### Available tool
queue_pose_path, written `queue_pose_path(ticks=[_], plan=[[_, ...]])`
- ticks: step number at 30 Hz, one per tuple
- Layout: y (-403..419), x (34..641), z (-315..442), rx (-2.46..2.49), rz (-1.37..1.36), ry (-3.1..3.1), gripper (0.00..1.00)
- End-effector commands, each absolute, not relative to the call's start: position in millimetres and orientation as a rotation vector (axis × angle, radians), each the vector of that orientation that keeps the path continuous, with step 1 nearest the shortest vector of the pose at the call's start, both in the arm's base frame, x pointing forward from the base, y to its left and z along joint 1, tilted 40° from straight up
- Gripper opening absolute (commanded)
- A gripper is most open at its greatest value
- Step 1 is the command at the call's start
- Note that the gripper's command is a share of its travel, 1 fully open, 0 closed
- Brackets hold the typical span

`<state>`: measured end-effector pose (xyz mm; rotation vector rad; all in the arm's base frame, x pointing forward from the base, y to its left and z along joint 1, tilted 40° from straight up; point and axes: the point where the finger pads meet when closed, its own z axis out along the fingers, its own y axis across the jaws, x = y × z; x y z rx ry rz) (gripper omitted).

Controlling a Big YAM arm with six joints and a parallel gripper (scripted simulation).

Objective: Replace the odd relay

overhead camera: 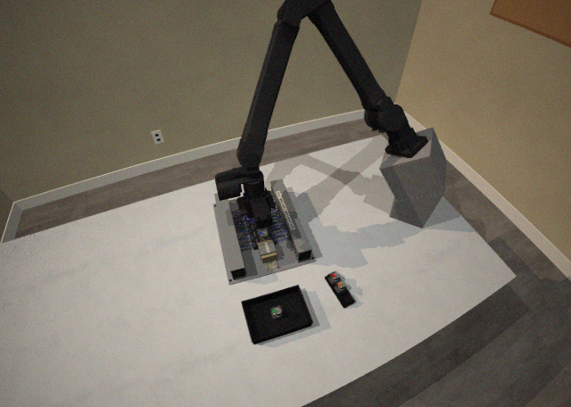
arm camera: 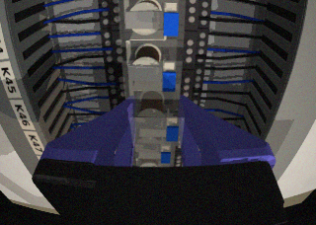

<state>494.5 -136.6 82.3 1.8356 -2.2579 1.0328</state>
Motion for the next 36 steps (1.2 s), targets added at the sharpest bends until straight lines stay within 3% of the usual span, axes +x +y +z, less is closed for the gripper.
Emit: queue_pose_path(ticks=[1, 36], plan=[[-133.5, 509.2, 99.0, 1.835, 1.074, -2.272, 0.0], [-134.3, 506.6, 108.8, 1.832, 1.101, -2.28, 0.0]])
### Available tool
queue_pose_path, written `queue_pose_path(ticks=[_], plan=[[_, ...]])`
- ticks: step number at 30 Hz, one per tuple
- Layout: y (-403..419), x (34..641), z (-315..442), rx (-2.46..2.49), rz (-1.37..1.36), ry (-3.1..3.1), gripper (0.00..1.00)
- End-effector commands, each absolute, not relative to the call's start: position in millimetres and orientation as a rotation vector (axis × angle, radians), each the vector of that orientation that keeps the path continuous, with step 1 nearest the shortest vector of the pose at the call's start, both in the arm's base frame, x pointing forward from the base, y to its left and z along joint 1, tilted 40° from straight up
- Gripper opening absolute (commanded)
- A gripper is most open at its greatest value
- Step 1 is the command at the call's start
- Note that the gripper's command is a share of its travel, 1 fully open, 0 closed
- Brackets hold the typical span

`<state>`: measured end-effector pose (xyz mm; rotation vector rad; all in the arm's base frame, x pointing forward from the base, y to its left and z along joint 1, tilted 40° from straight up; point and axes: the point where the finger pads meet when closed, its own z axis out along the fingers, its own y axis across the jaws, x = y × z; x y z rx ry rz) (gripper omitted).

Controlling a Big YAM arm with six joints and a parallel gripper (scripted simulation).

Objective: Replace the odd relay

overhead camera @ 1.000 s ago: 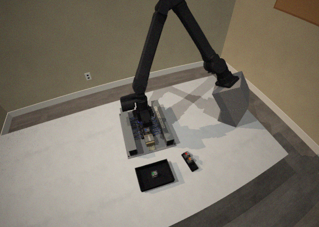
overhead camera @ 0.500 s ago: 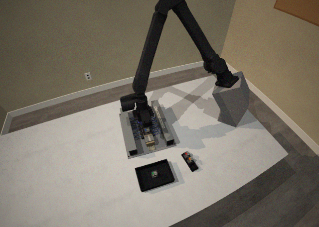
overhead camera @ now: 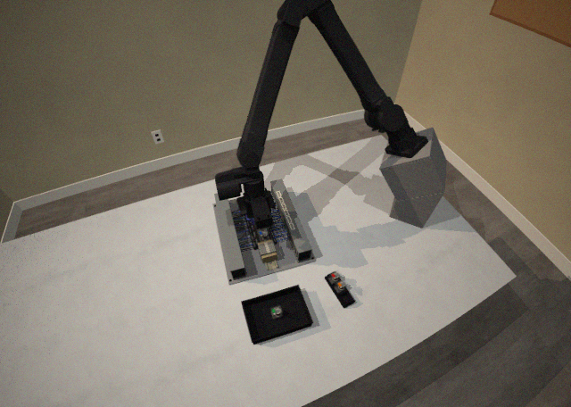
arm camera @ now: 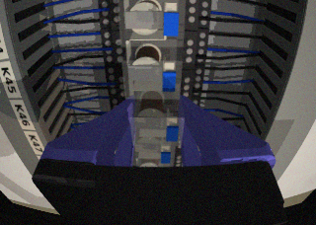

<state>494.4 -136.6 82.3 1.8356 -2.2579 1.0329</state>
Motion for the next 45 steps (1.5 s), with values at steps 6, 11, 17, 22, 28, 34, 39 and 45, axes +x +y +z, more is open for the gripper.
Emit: queue_pose_path(ticks=[6, 11, 17, 22, 28, 34, 39, 45], plan=[[-134.4, 506.4, 109.2, 1.832, 1.103, -2.28, 0.0], [-134.4, 506.3, 109.4, 1.832, 1.103, -2.28, 0.0], [-134.5, 506.3, 109.4, 1.832, 1.103, -2.28, 0.0], [-134.5, 506.3, 109.5, 1.832, 1.104, -2.281, 0.0], [-134.5, 506.2, 109.5, 1.832, 1.104, -2.281, 0.0], [-134.5, 505.8, 109.2, 1.832, 1.103, -2.28, 0.0], [-134.5, 502.3, 106.4, 1.832, 1.096, -2.278, 0.0], [-134.6, 497.1, 101.7, 1.833, 1.085, -2.274, 0.0]])
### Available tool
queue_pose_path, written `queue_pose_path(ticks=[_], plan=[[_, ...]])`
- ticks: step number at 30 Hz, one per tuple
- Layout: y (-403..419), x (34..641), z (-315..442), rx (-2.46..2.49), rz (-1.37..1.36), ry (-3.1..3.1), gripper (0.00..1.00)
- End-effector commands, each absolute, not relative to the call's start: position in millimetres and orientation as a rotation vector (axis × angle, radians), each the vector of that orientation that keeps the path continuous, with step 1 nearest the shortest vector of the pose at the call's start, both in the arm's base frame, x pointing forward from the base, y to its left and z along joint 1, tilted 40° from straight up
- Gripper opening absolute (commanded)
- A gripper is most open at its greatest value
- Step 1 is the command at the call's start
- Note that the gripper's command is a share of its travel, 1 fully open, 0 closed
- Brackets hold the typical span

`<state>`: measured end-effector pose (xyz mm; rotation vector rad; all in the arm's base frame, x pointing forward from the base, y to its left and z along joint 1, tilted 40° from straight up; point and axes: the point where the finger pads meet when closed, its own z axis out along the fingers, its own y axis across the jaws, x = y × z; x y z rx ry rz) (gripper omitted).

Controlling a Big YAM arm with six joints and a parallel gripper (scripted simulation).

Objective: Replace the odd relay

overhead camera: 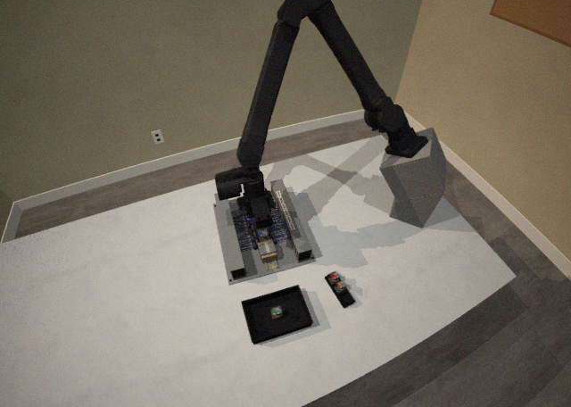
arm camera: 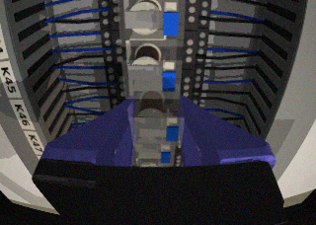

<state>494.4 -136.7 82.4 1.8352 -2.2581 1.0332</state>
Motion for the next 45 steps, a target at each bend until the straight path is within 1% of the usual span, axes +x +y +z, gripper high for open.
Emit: queue_pose_path(ticks=[1, 45], plan=[[-134.6, 496.6, 101.3, 1.833, 1.084, -2.274, 0.0], [-134.8, 493.8, 98.8, 1.833, 1.079, -2.272, 0.0]])
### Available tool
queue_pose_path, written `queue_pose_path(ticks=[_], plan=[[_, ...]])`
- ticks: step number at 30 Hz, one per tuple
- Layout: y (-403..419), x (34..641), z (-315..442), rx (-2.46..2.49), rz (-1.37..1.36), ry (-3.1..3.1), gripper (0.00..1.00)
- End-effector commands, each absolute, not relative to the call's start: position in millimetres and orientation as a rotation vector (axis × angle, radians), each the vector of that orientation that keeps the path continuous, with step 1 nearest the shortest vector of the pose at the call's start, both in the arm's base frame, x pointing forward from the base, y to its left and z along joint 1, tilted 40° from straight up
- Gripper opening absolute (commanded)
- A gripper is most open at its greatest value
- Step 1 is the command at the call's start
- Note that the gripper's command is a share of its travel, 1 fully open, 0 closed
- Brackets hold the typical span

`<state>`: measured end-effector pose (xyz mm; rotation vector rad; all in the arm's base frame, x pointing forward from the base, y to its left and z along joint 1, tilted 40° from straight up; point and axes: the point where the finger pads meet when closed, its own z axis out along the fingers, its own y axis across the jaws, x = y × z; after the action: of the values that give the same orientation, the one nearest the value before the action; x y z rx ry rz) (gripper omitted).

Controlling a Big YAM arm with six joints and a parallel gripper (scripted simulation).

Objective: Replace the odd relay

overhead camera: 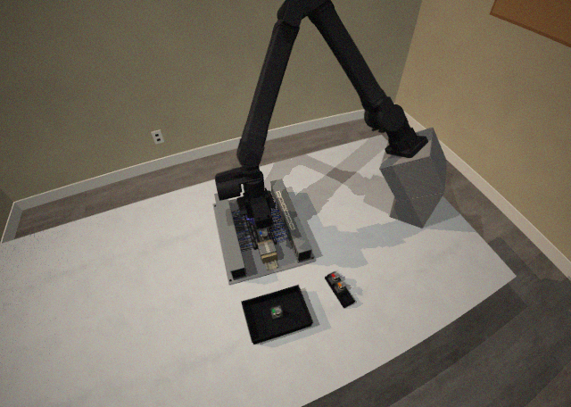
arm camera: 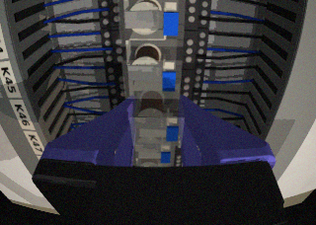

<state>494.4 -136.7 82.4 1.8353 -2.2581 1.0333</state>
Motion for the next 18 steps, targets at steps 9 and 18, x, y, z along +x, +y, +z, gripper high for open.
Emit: queue_pose_path(ticks=[9, 18], plan=[[-135.1, 492.9, 98.9, 1.832, 1.082, -2.273, 0.0], [-135.3, 493.2, 99.1, 1.832, 1.085, -2.275, 0.0]])
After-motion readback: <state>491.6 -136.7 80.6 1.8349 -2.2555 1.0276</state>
